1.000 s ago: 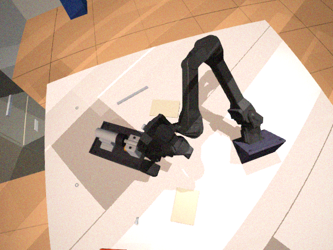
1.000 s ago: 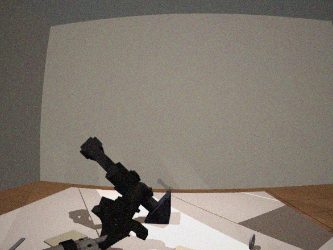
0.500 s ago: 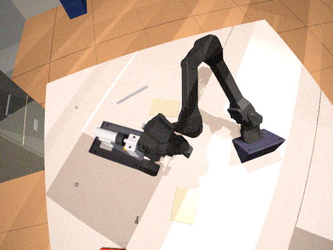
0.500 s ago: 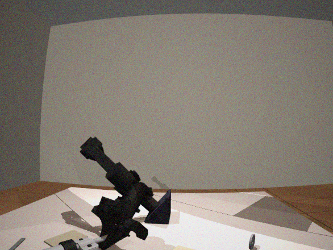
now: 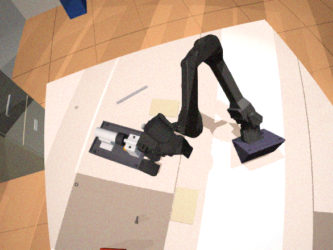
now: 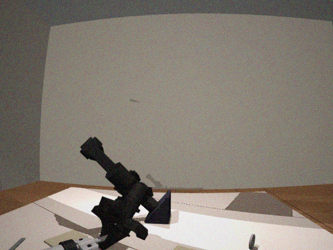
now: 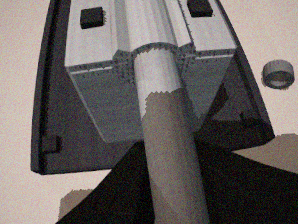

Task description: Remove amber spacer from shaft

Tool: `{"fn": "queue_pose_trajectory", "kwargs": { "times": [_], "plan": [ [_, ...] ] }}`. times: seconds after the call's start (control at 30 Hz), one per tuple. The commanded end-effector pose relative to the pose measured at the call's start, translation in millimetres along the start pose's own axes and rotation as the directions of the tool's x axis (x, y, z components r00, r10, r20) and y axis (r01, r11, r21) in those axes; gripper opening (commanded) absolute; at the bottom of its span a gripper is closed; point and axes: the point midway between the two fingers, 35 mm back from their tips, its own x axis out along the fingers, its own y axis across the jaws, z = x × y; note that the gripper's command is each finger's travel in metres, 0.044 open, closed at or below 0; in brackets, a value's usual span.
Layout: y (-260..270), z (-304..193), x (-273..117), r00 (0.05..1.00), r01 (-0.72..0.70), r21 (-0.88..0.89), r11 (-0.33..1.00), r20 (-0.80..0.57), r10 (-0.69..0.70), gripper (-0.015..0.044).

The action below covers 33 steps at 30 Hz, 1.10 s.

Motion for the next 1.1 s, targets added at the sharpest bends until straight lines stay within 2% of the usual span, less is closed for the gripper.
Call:
{"fn": "queue_pose_trajectory", "kwargs": {
  "times": [0.0,1.07],
  "plan": [
    [-0.3,1.4,0.3,1.0,0.001,0.008,1.0,0.002,-0.001,0.0],
    [-0.4,3.3,2.3,1.0,0.001,0.008,1.0,0.002,-0.001,0.0]
  ]
}}
